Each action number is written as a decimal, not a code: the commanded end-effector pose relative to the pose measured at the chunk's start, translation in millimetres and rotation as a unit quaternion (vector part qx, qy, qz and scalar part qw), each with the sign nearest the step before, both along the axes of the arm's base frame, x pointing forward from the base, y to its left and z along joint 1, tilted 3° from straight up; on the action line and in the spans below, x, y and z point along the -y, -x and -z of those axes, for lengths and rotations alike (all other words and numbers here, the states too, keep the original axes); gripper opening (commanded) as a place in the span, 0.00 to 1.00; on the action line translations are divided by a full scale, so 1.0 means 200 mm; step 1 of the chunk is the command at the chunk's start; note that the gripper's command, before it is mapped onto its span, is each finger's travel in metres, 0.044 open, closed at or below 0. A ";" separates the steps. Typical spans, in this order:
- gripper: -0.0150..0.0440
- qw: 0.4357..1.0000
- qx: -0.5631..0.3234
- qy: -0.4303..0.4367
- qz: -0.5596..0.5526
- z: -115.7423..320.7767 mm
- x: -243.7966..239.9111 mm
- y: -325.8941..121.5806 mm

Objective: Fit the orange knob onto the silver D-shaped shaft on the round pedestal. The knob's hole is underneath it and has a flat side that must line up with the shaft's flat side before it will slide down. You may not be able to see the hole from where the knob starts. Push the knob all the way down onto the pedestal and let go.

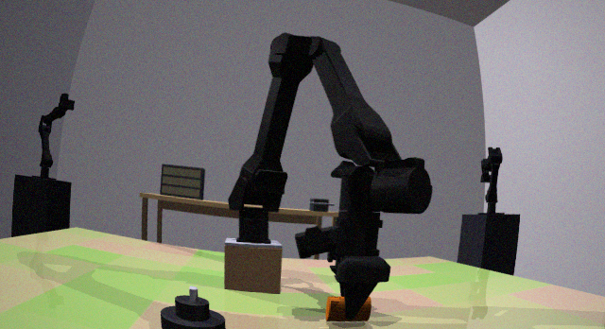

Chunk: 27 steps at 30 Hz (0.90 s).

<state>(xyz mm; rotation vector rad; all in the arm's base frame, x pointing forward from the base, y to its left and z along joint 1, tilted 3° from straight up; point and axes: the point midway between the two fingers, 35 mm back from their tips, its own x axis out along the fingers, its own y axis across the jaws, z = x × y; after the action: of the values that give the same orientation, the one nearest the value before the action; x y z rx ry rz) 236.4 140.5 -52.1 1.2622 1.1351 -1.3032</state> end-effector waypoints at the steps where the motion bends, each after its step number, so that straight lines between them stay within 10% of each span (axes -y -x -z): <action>1: 0.56 1.000 0.003 -0.001 0.001 -0.05 0.00 -0.01; 27: 0.56 0.971 -0.005 -0.001 -0.238 -0.06 0.00 -0.01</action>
<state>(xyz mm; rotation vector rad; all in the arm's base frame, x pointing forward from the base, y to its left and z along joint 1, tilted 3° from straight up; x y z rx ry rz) 237.4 141.5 -41.5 0.9557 1.3219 -0.9927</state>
